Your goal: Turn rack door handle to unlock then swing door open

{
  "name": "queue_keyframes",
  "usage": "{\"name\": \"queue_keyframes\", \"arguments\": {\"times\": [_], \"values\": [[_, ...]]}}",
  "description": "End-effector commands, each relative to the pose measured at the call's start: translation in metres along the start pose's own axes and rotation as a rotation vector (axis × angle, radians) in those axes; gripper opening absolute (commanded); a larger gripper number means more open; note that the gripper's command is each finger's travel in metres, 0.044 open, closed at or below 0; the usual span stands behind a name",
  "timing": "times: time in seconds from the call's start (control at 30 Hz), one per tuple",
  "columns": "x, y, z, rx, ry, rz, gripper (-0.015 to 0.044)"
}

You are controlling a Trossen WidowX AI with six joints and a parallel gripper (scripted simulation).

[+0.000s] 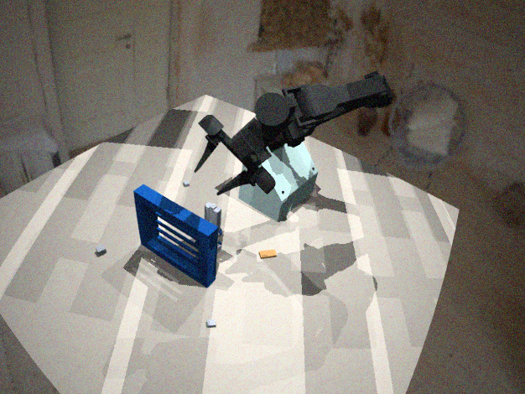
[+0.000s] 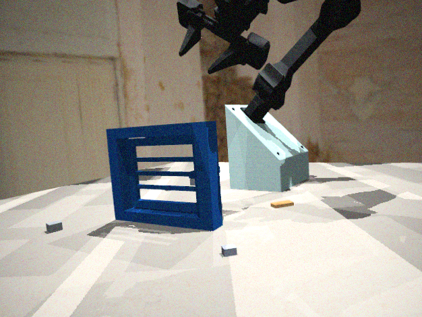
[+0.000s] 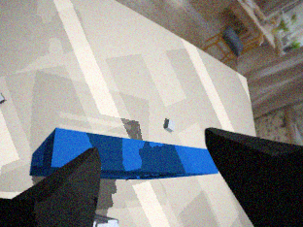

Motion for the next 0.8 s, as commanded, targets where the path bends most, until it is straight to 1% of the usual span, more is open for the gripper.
{"name": "queue_keyframes", "arguments": {"times": [0.0, 0.37, 0.77], "values": [[-0.011, -0.010, -0.001, -0.020, 0.045, 0.097, 0.0294], [-0.033, -0.044, -0.002, -0.115, 0.177, 0.358, 0.0294], [-0.045, -0.073, 0.000, -0.268, 0.338, 0.603, 0.0294]]}}
Point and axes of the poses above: the point midway between the two fingers, 35 mm back from their tips, its own x axis back along the fingers, its own z axis across the jaws, y = z × x, the point moved 1 cm from there along x, back along the fingers, and after that the axes turned 12 degrees about -x, right-handed, at the moved point
